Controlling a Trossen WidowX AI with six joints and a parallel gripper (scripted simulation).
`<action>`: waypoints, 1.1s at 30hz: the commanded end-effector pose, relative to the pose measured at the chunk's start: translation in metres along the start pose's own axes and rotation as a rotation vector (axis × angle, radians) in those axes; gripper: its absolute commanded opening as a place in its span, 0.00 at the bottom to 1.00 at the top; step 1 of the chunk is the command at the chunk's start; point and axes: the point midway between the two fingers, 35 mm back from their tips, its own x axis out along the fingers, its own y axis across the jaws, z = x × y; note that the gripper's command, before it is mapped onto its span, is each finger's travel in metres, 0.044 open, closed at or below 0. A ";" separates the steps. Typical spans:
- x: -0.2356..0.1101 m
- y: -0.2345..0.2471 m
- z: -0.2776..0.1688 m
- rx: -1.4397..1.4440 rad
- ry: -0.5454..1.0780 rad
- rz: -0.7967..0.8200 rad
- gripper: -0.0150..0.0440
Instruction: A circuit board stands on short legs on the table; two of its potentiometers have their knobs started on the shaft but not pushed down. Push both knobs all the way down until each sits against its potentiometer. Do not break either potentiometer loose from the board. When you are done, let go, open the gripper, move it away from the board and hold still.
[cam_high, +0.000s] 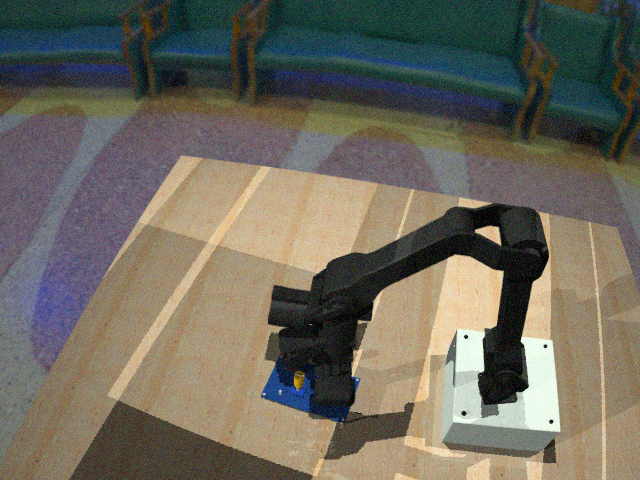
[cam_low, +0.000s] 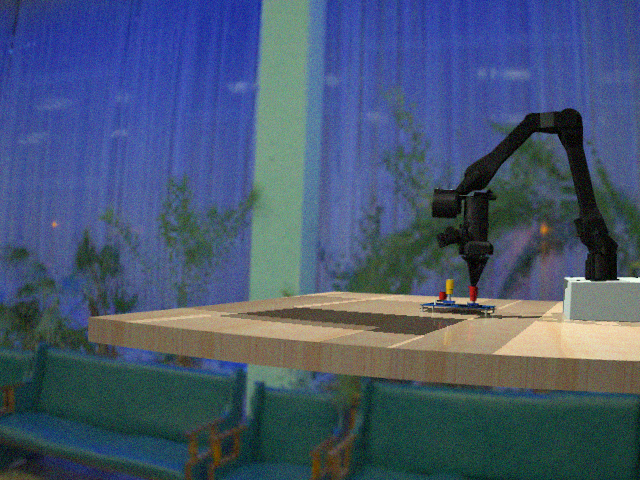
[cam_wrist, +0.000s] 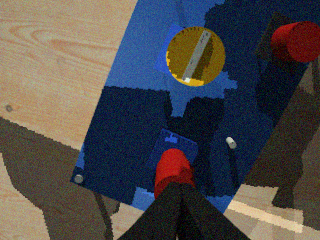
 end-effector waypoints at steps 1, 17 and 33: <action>0.004 0.001 -0.001 0.001 0.004 0.006 0.25; 0.005 0.001 -0.001 0.001 0.004 0.006 0.25; 0.006 0.001 -0.001 0.001 0.004 0.006 0.25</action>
